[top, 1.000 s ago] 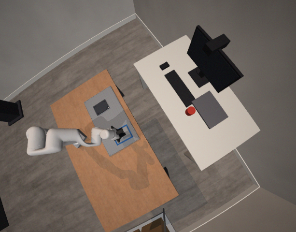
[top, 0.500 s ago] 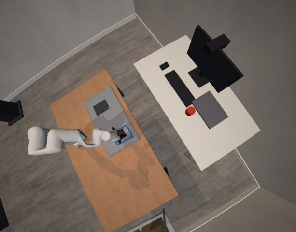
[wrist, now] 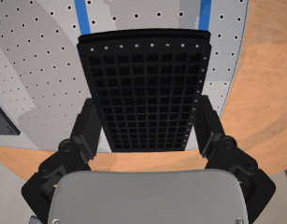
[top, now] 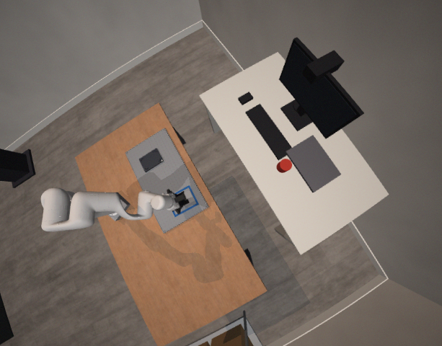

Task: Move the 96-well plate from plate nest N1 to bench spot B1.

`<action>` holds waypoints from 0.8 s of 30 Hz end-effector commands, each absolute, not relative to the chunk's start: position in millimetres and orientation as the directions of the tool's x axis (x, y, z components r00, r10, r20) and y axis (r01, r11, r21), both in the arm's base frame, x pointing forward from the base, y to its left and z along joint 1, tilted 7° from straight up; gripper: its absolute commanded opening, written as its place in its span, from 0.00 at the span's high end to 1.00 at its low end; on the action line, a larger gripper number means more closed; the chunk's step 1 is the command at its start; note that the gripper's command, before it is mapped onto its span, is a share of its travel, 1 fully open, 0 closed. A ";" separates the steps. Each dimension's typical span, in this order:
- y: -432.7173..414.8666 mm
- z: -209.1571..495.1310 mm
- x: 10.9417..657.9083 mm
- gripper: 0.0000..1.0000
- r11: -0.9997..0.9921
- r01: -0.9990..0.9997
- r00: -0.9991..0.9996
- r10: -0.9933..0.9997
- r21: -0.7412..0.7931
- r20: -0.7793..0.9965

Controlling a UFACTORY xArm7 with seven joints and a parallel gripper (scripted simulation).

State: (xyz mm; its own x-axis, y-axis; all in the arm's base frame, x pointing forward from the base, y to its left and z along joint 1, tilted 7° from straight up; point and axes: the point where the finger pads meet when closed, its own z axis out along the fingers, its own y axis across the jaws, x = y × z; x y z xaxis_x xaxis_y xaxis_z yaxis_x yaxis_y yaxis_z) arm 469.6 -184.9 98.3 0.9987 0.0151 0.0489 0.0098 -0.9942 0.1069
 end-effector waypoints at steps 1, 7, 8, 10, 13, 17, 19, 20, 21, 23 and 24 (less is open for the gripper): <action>-185.2 99.9 471.0 1.00 -0.994 0.010 0.998 0.015 0.108 0.053; -185.1 99.9 471.0 1.00 -0.994 0.010 0.998 0.015 0.108 0.053; -185.1 99.9 471.0 1.00 -0.994 0.010 0.998 0.015 0.108 0.053; -185.3 96.6 471.1 1.00 -0.994 0.010 0.998 0.015 0.108 0.053; -185.6 93.3 471.2 1.00 -0.994 0.010 0.998 0.015 0.108 0.053; -186.2 88.4 471.5 1.00 -0.994 0.010 0.998 0.015 0.108 0.053; -186.5 85.0 471.7 1.00 -0.994 0.010 0.998 0.015 0.108 0.053; -186.7 83.4 471.8 1.00 -0.994 0.010 0.998 0.015 0.108 0.053; -186.8 81.7 471.8 1.00 -0.994 0.010 0.998 0.015 0.108 0.053; -187.2 78.4 472.0 1.00 -0.994 0.010 0.998 0.015 0.108 0.053; -187.4 76.8 472.1 1.00 -0.994 0.010 0.998 0.015 0.108 0.053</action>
State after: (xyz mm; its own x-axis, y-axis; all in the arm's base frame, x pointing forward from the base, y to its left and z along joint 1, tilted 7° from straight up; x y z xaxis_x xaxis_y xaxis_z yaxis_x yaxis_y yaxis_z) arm 470.3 -186.5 79.4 0.9987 0.0149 0.0484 0.0096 -0.9942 0.1072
